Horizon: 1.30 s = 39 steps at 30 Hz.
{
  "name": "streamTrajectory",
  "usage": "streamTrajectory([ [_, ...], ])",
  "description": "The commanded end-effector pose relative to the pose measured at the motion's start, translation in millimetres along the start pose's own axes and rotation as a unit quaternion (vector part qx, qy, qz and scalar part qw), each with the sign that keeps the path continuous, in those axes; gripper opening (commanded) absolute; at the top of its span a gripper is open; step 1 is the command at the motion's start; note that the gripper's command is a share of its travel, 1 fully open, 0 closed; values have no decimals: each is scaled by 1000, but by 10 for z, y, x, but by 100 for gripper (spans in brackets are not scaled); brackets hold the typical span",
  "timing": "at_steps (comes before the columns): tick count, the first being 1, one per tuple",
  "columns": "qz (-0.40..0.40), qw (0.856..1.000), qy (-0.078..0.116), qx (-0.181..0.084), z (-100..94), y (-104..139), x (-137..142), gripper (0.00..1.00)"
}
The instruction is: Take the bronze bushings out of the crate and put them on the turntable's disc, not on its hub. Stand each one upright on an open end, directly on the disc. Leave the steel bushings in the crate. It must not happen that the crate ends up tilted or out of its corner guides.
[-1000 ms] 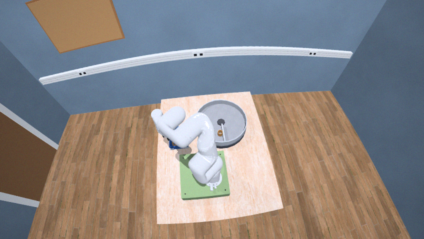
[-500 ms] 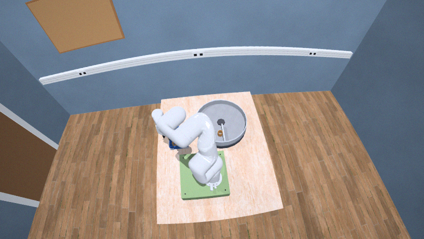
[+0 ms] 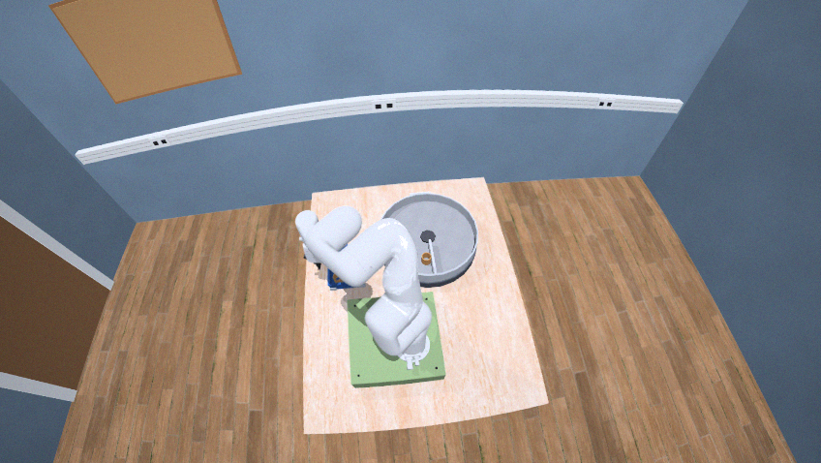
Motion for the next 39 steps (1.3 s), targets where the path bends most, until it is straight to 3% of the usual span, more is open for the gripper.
streamTrajectory([
  [1, -98, 995, -2, 2, -14, -16, 23, 48],
  [5, -172, 985, -2, 2, -14, -25, 48, 48],
  [7, -172, 985, -2, 2, -14, -25, 48, 48],
  [10, -230, 973, -2, 2, -14, -32, 67, 48],
  [16, -345, 939, -2, 3, -14, -47, 106, 48],
  [22, -456, 890, -2, 3, -14, -61, 146, 48],
  [24, -456, 890, -2, 3, -14, -61, 146, 48],
  [30, -559, 829, -1, 4, -14, -75, 184, 48],
  [39, -688, 726, -1, 5, -14, -95, 239, 48],
])
Point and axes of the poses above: the point where the finger pads meet when closed, its own z axis out along the fingers, its own x axis across the jaws, y = z × x, the point moved 10 cm from there along -z, back along the fingers, and after that the axes turned 10 degrees about z, right-handed, at the moved point
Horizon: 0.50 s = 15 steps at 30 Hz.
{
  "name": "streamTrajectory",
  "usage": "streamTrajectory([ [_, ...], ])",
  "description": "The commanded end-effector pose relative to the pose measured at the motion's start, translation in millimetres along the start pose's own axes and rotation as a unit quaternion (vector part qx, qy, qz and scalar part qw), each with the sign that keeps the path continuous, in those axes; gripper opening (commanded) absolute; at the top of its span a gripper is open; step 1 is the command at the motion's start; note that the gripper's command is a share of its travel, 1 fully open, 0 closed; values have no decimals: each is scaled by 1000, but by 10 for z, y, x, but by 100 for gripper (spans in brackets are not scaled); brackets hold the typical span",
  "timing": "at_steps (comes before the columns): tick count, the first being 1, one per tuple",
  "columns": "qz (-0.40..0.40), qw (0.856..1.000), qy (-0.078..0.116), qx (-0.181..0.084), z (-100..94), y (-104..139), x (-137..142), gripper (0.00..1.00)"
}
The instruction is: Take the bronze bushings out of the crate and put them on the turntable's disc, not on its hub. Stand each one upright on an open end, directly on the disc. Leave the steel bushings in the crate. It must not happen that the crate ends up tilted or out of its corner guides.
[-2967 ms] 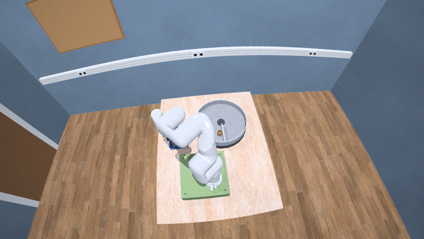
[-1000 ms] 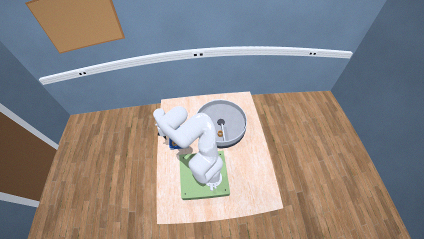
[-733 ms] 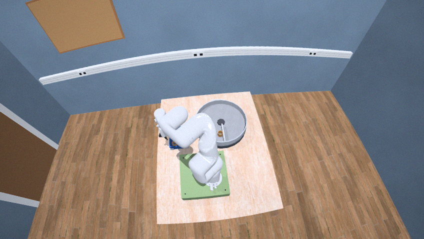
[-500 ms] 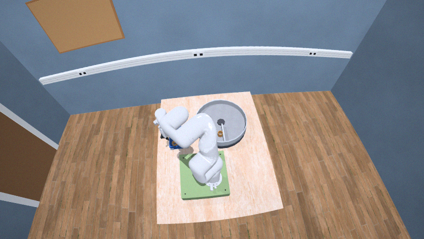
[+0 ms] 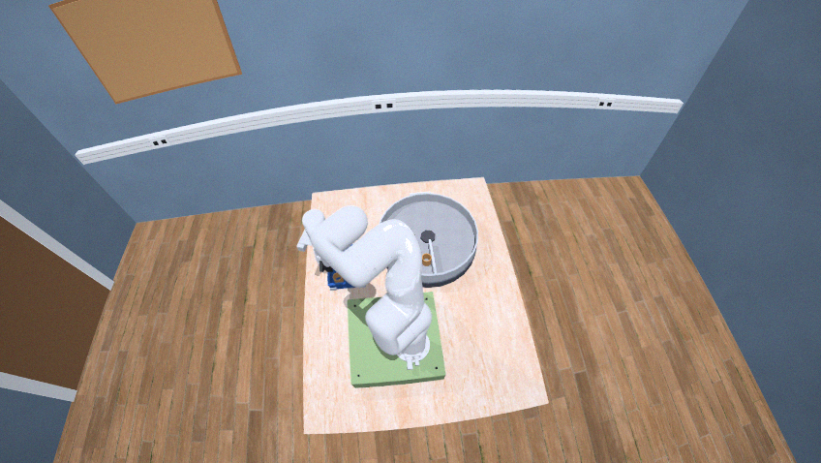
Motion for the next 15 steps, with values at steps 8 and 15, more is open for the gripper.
streamTrajectory([
  [8, -188, 982, 2, 3, -13, 45, 38, 48],
  [15, -281, 960, 2, 3, -13, 73, 56, 48],
])
Point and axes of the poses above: the point where the finger pads meet when closed, its own z axis out along the fingers, its own x axis across the jaws, y = z × x, the point moved 10 cm from there along -z, back along the fingers, and after that the axes turned 10 degrees about z, right-handed, at the moved point
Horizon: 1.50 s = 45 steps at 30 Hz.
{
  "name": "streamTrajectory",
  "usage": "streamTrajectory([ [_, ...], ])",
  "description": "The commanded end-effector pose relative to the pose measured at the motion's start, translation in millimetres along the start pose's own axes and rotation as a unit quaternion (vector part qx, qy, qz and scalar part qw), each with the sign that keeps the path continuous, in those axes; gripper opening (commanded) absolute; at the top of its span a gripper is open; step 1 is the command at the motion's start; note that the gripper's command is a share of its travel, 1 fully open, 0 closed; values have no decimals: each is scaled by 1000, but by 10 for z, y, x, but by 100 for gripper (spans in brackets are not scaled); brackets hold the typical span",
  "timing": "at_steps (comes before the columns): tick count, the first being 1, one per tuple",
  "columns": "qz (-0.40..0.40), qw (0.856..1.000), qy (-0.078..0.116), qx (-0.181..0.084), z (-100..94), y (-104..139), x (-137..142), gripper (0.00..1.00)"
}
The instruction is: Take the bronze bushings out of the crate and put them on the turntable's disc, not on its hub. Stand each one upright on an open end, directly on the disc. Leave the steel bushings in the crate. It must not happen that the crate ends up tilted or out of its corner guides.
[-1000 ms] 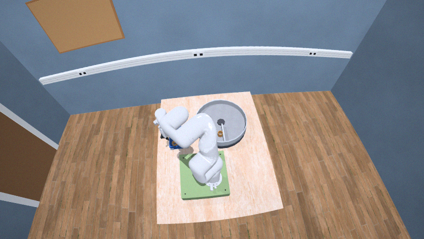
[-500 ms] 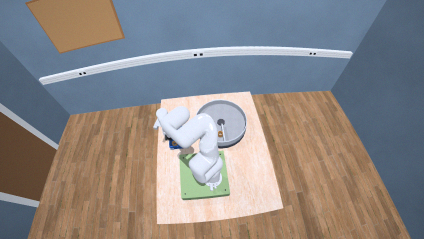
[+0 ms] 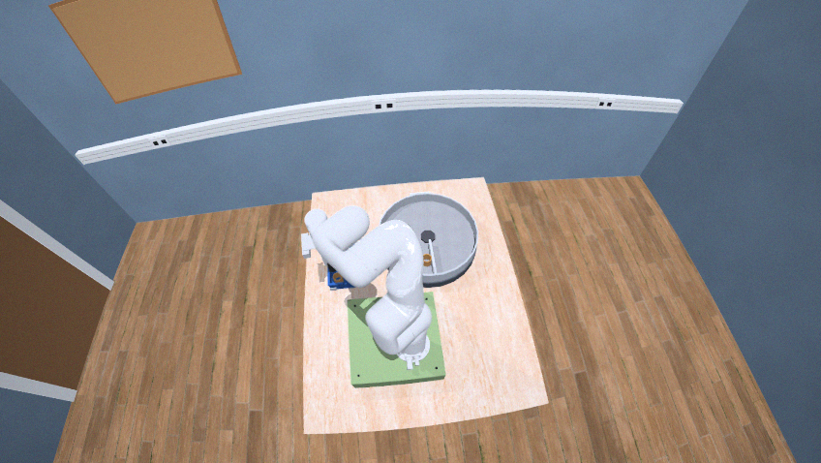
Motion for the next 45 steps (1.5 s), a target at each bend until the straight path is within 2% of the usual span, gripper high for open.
streamTrajectory([
  [1, -77, 997, 2, 2, -13, 19, 10, 48],
  [19, -207, 978, 2, 1, -13, 64, 17, 48],
  [31, -234, 972, 2, 1, -13, 74, 18, 48],
  [45, -238, 971, 2, 1, -13, 75, 19, 48],
])
Point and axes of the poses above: the point where the finger pads meet when closed, its own z axis out along the fingers, its own x axis across the jaws, y = z × x, the point moved 10 cm from there along -z, back along the fingers, and after that the axes turned 10 degrees about z, right-handed, at the moved point
